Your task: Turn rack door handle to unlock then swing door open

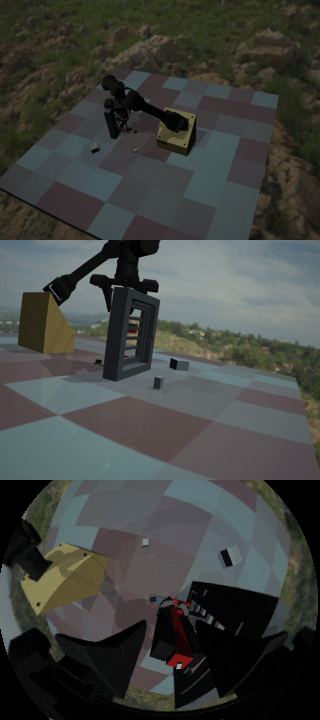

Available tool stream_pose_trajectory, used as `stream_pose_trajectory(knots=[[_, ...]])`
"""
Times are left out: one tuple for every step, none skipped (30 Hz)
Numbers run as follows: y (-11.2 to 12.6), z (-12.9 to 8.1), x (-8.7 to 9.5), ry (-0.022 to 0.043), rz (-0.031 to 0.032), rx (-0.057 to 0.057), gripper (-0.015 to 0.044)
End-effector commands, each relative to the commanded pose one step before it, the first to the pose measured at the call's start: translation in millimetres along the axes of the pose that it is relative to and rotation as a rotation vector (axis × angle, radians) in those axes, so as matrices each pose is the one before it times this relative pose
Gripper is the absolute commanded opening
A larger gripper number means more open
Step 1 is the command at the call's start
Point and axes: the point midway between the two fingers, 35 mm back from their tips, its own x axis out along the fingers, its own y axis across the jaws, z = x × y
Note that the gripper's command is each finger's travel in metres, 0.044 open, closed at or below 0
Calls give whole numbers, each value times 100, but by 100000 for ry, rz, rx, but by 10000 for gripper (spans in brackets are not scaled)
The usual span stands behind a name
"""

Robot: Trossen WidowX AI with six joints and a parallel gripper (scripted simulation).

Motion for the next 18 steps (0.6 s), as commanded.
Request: stream_pose_trajectory(knots=[[-287,-67,81,372,-856,13250,298],[-1,-1,-1,4,-9,4951,298],[-1,-1,-1,3,-9,4951,298],[-1,-1,-1,3,-10,4951,298],[-1,-1,-1,2,-10,4951,298],[0,0,0,0,1,4954,298],[0,0,0,0,1,4955,298],[0,0,0,0,1,4955,298],[0,0,0,0,1,4955,298],[0,0,0,0,1,4955,298],[0,0,0,0,1,4955,298],[0,0,0,0,0,4954,298],[0,0,0,0,0,4954,298],[0,0,0,0,0,4954,298],[0,0,0,0,0,4954,298],[0,0,0,0,0,4954,298],[0,0,0,0,0,4954,298],[0,0,0,0,0,4954,298]])
